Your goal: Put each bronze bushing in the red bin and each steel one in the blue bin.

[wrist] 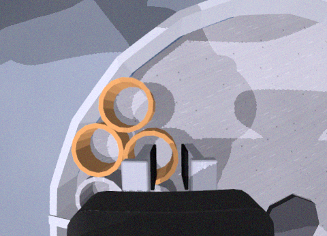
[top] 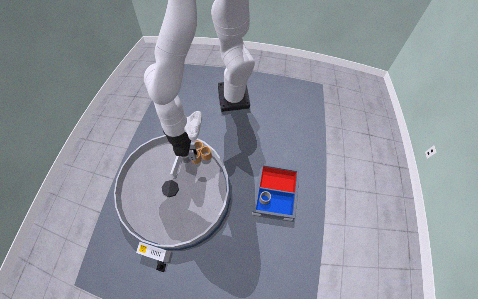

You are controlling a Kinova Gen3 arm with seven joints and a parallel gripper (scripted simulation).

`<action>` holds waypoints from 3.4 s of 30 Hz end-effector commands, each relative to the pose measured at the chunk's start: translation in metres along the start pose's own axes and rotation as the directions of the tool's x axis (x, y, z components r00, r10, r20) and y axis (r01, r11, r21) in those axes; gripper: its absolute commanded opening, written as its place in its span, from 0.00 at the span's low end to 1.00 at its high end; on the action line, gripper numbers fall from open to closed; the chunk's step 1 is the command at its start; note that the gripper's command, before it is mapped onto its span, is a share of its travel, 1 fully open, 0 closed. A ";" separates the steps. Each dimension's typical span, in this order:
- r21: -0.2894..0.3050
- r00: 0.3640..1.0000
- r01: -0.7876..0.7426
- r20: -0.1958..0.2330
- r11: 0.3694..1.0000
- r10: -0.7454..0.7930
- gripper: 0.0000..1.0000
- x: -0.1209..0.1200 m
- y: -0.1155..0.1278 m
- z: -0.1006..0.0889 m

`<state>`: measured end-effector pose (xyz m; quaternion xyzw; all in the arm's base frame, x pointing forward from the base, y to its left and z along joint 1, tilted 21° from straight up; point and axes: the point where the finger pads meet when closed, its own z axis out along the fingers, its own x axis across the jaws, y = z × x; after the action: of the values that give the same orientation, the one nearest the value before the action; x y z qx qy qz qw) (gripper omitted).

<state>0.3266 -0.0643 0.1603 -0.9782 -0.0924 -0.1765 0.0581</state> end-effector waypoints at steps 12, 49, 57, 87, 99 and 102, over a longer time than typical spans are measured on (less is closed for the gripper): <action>0.000 1.000 0.000 0.000 1.000 0.000 0.45 0.000 0.000 0.008; 0.000 1.000 0.000 0.000 1.000 0.000 0.00 0.000 0.000 0.027; -0.001 1.000 0.002 -0.004 1.000 -0.002 0.00 0.003 0.000 0.027; -0.001 1.000 0.002 -0.005 1.000 -0.002 0.00 0.003 0.000 0.027; -0.001 1.000 0.002 -0.005 1.000 -0.002 0.00 0.003 0.000 0.027; -0.001 1.000 0.002 -0.005 1.000 -0.002 0.00 0.003 0.000 0.027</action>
<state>0.3379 -0.0596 0.1362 -0.9778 -0.0933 -0.1784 0.0581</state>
